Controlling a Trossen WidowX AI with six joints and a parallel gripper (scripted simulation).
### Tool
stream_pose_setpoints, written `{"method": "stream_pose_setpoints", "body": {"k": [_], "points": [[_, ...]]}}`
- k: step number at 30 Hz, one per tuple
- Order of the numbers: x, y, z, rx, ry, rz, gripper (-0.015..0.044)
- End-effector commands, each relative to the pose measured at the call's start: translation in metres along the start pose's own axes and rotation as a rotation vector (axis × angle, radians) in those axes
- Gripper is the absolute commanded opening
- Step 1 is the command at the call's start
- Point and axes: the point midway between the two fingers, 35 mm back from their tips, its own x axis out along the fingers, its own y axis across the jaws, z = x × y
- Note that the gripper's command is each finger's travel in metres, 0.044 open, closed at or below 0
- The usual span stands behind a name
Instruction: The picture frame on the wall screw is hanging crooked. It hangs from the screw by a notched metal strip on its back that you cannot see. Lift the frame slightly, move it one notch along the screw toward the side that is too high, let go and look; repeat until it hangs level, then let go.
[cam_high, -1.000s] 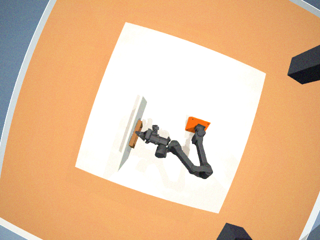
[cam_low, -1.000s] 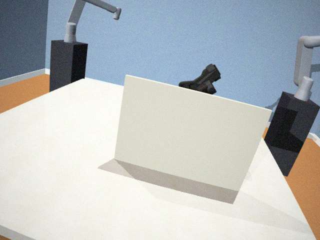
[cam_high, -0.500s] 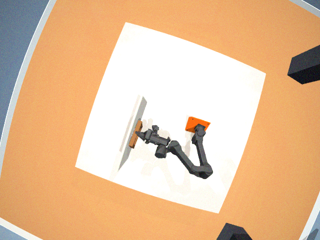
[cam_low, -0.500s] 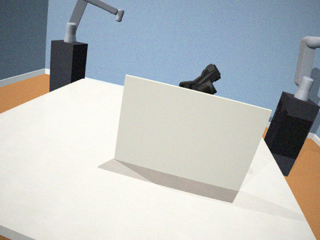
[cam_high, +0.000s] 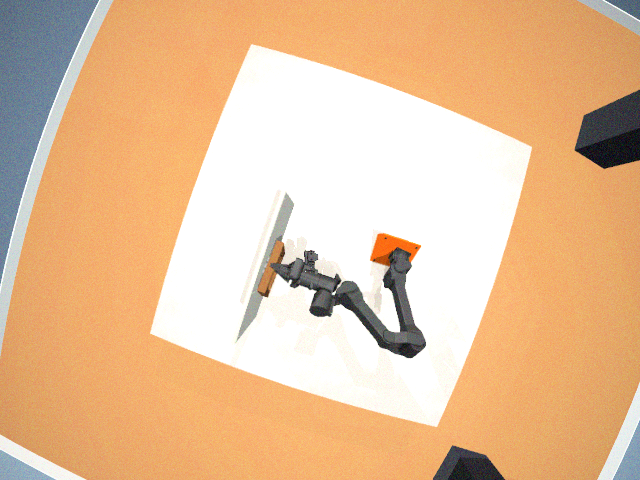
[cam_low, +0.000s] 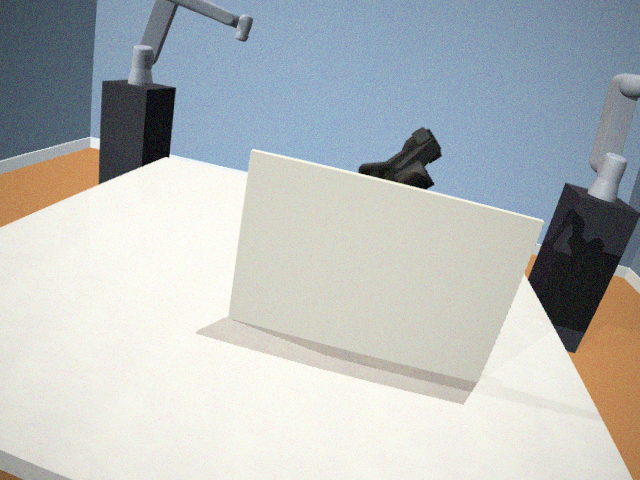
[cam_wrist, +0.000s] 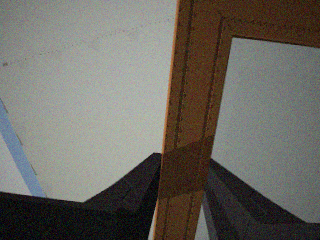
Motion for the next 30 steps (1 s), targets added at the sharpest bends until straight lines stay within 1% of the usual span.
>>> {"method": "stream_pose_setpoints", "body": {"k": [1,30], "points": [[0.0002,0.0028,-0.0042,-0.003,0.011,0.017,0.0],[0.0001,-0.0043,-0.0043,0.0,0.01,0.012,0.0]]}}
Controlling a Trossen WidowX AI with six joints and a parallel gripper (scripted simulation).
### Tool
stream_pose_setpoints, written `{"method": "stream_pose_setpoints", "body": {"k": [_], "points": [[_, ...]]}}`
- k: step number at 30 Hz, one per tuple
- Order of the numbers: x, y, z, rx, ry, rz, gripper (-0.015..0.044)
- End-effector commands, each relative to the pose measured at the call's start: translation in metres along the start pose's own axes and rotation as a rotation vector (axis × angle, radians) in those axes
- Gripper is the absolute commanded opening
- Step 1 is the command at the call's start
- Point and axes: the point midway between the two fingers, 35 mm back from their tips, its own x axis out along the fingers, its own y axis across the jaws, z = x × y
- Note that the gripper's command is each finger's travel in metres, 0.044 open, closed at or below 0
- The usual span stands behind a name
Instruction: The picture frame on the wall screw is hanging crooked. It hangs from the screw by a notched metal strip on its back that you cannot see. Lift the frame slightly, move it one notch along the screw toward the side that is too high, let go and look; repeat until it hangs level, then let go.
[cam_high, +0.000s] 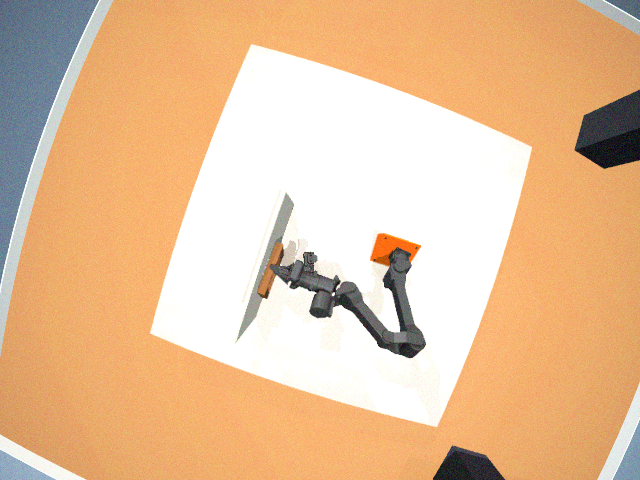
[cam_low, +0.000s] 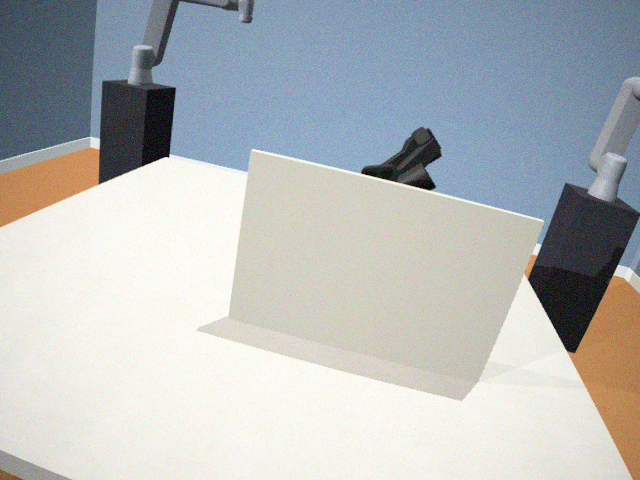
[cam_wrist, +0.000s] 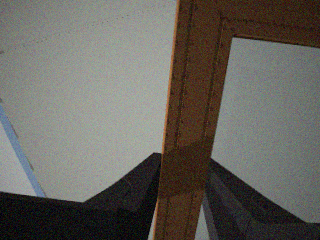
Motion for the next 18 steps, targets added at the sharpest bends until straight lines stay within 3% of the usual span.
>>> {"method": "stream_pose_setpoints", "body": {"k": [1,18], "points": [[0.0,0.0001,-0.0002,0.0,0.001,-0.001,0.0],[0.0,-0.0004,-0.0001,-0.073,0.0,0.0,0.0]]}}
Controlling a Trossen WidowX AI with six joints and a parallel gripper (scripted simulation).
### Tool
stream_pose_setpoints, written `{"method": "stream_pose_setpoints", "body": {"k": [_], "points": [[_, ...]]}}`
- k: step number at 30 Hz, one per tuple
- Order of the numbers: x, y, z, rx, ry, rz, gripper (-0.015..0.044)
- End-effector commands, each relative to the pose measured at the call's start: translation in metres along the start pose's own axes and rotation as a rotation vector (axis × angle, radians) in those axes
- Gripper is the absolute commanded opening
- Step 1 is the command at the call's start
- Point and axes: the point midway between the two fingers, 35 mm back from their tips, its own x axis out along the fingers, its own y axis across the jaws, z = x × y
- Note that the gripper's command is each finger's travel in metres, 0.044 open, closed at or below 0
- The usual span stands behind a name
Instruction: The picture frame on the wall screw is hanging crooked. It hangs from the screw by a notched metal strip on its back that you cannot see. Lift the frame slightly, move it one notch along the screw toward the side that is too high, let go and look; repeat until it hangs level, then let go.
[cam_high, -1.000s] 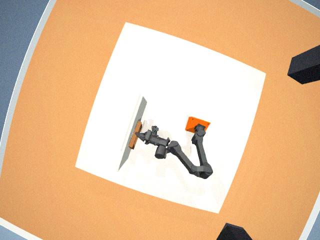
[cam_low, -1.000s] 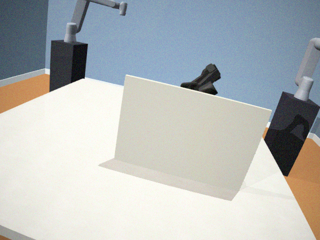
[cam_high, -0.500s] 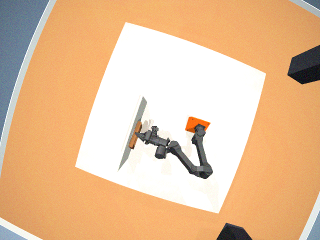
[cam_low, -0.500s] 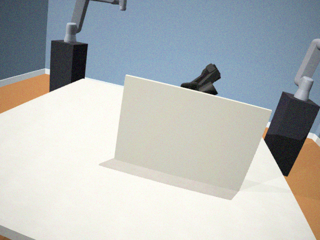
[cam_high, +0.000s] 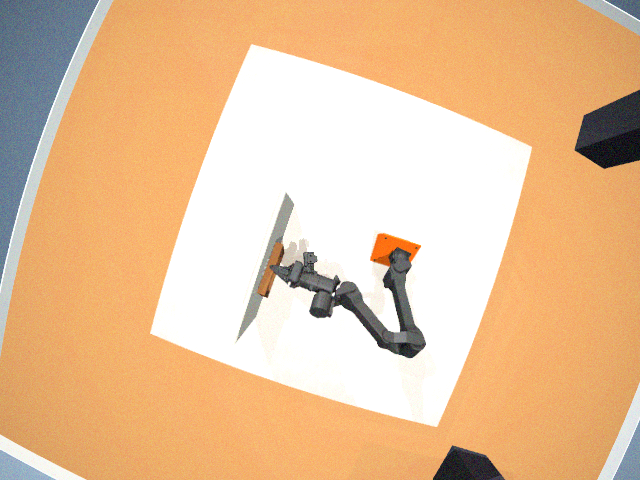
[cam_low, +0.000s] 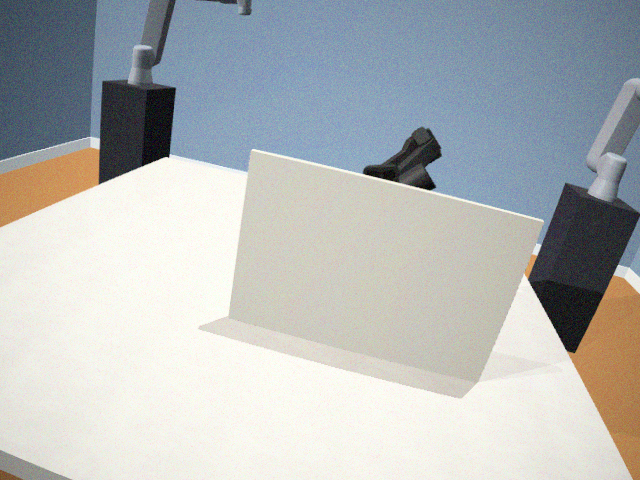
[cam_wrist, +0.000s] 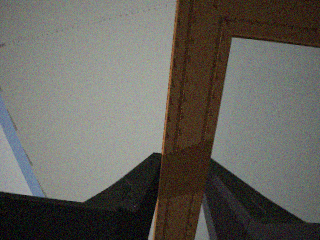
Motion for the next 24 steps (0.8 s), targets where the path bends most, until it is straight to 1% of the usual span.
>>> {"method": "stream_pose_setpoints", "body": {"k": [1,24], "points": [[0.0,-0.0005,-0.0001,-0.033,0.0,0.0,0.0],[0.0,-0.0001,-0.0005,-0.154,-0.001,0.0,0.0]]}}
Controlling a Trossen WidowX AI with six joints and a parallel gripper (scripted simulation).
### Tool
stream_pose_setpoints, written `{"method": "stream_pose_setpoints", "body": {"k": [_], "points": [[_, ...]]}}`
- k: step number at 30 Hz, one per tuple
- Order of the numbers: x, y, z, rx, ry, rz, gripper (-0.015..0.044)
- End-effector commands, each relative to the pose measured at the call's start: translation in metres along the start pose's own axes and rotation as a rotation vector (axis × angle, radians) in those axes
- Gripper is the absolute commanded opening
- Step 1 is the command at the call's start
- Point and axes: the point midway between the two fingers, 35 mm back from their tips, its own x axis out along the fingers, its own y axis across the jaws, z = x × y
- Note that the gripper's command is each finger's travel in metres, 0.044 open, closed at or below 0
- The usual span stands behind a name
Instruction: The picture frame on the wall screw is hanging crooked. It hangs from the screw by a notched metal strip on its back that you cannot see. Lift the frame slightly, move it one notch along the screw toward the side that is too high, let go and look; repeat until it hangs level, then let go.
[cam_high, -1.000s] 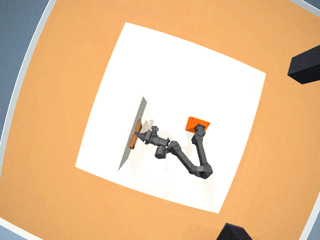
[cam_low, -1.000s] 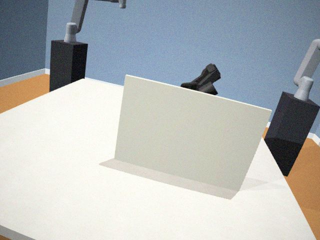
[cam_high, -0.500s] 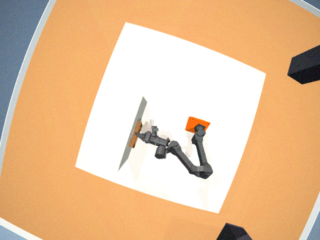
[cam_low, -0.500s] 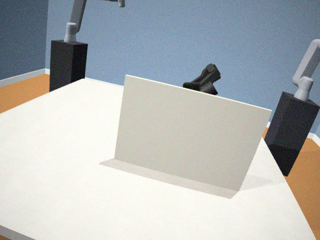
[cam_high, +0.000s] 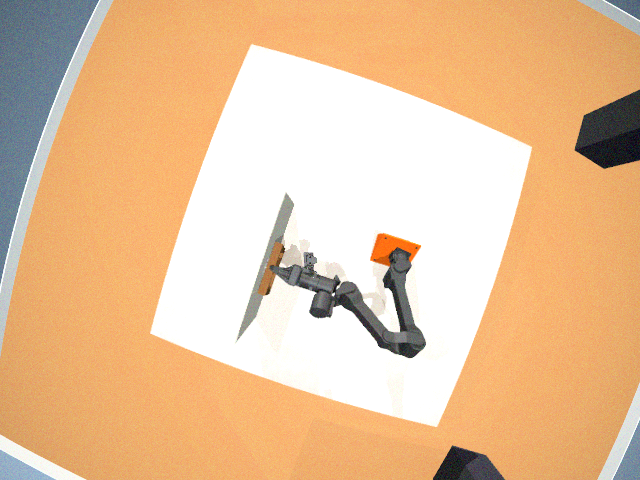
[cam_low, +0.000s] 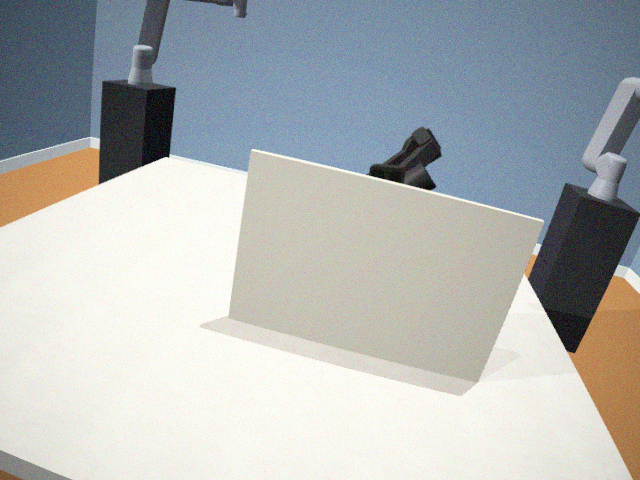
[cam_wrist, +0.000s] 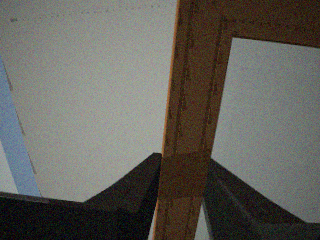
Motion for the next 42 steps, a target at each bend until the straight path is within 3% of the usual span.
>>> {"method": "stream_pose_setpoints", "body": {"k": [1,30,40,42], "points": [[0.0,-0.0002,-0.0006,-0.023,0.0,-0.001,0.0],[0.0,0.0004,-0.0011,-0.185,-0.001,-0.001,0.0],[0.0,0.0005,-0.0005,-0.158,-0.001,0.001,0.026],[0.0,0.0005,-0.0005,-0.158,-0.001,0.001,0.026]]}}
